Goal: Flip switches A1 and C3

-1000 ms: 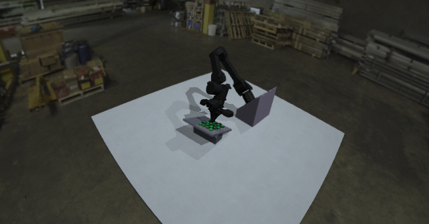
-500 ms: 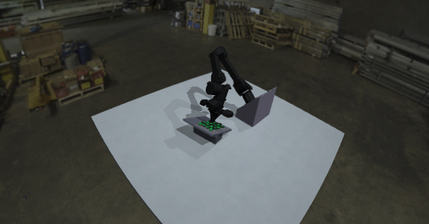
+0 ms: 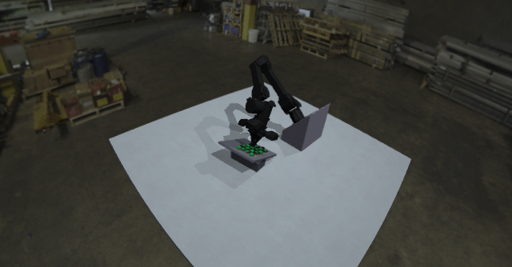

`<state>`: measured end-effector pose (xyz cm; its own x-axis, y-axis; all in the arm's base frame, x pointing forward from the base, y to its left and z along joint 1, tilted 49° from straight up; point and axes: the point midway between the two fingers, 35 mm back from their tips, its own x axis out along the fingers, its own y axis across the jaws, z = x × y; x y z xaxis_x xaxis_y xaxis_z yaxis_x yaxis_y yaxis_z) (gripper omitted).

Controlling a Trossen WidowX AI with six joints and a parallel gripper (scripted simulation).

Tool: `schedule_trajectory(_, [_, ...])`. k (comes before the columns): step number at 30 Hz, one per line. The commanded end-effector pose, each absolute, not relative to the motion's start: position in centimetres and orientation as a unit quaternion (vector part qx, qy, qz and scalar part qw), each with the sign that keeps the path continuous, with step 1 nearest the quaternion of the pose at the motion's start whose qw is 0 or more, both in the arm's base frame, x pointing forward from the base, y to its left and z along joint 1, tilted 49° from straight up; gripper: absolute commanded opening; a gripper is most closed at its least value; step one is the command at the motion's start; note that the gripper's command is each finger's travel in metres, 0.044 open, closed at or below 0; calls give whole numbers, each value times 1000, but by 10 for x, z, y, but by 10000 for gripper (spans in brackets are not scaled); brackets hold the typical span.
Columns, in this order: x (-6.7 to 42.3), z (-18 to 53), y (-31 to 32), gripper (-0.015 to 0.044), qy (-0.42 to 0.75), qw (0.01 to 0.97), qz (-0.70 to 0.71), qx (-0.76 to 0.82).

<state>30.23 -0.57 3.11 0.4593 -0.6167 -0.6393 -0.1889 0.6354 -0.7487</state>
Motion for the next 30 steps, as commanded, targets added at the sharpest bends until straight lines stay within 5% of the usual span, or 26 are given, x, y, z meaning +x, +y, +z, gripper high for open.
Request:
schedule_trajectory(1, [301, 29, -6, 0, 503, 752, -139, -403])
schedule_trajectory(30, [271, 68, 34, 0, 494, 758, -132, -405])
